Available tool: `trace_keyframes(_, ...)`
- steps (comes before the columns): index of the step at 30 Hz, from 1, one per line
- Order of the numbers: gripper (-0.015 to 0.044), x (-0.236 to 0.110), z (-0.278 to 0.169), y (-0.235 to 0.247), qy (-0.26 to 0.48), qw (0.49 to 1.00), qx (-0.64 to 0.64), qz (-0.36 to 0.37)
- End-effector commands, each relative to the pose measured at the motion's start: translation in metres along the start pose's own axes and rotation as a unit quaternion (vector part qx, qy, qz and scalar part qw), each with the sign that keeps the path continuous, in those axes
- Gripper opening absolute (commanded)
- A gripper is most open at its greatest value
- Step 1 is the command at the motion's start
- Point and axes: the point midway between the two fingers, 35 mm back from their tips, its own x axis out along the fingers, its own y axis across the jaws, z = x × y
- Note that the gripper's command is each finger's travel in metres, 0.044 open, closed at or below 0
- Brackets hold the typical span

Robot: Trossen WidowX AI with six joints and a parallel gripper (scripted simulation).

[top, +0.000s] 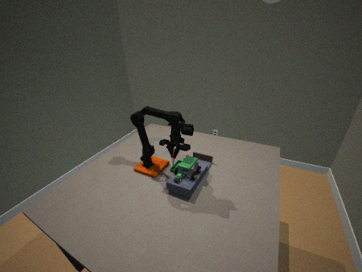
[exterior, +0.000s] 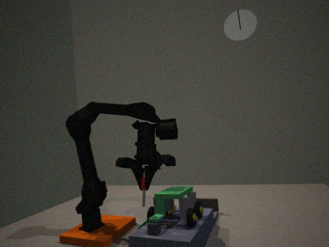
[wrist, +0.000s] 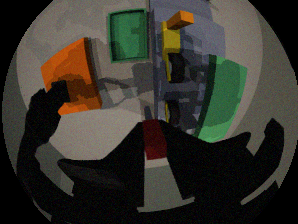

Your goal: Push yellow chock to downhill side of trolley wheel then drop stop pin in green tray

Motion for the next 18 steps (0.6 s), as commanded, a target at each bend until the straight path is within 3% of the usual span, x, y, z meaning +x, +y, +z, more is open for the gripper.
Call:
trace_keyframes(1, 0.0000, -0.002, 0.015, 0.001, 0.000, 1.000, 0.000, 0.003)
trace_keyframes(18, 0.0000, -0.009, 0.079, 0.006, -0.003, 1.000, 0.000, 0.003)
